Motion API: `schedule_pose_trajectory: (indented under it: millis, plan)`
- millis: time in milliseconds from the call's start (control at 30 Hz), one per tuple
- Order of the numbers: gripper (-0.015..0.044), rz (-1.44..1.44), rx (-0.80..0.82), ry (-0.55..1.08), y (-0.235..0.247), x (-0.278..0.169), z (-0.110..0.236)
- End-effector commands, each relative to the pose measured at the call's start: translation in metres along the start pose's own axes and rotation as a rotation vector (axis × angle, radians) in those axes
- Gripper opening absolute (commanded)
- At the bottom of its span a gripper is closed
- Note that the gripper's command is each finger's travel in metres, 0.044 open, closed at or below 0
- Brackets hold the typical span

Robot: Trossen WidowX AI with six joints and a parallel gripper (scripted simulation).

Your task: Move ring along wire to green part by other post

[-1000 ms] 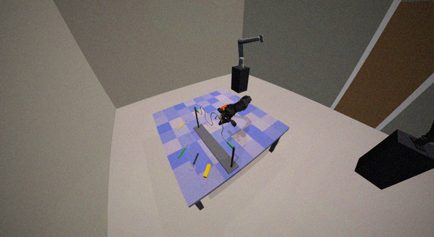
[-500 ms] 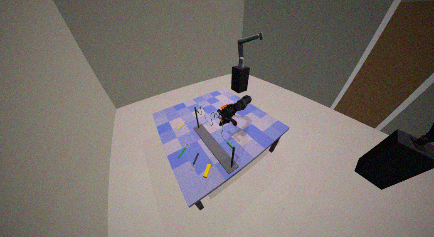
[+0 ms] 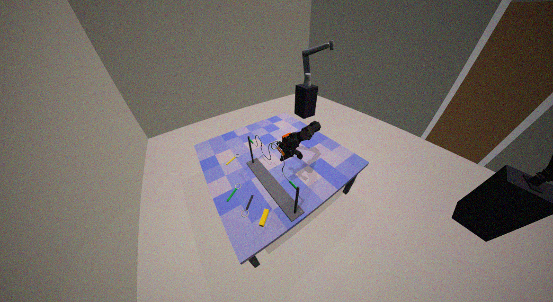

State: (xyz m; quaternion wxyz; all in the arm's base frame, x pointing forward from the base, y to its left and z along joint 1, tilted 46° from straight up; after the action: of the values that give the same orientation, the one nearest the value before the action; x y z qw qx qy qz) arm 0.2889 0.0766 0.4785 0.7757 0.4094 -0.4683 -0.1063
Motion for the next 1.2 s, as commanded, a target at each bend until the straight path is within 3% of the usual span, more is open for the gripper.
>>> schedule_pose_trajectory:
  millis: [0,1167]
  plan:
    - [-0.015,-0.051,0.026,-0.006,-0.0015,-0.002,0.0003]
    - [-0.015,-0.443,0.241,-0.081,-0.0044,-0.0081,-0.0025]
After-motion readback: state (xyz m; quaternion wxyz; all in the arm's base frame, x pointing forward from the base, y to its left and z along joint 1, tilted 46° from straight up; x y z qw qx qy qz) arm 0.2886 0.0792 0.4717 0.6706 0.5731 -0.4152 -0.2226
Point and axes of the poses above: the point midway between the two fingers, 35 mm back from their tips, its own z axis back along the fingers, its own y axis across the jaws, x = y × z, the point moved 9 cm from there along z, back along the fingers, and after that the axes turned 6 degrees about z, right-handed, at the moved point
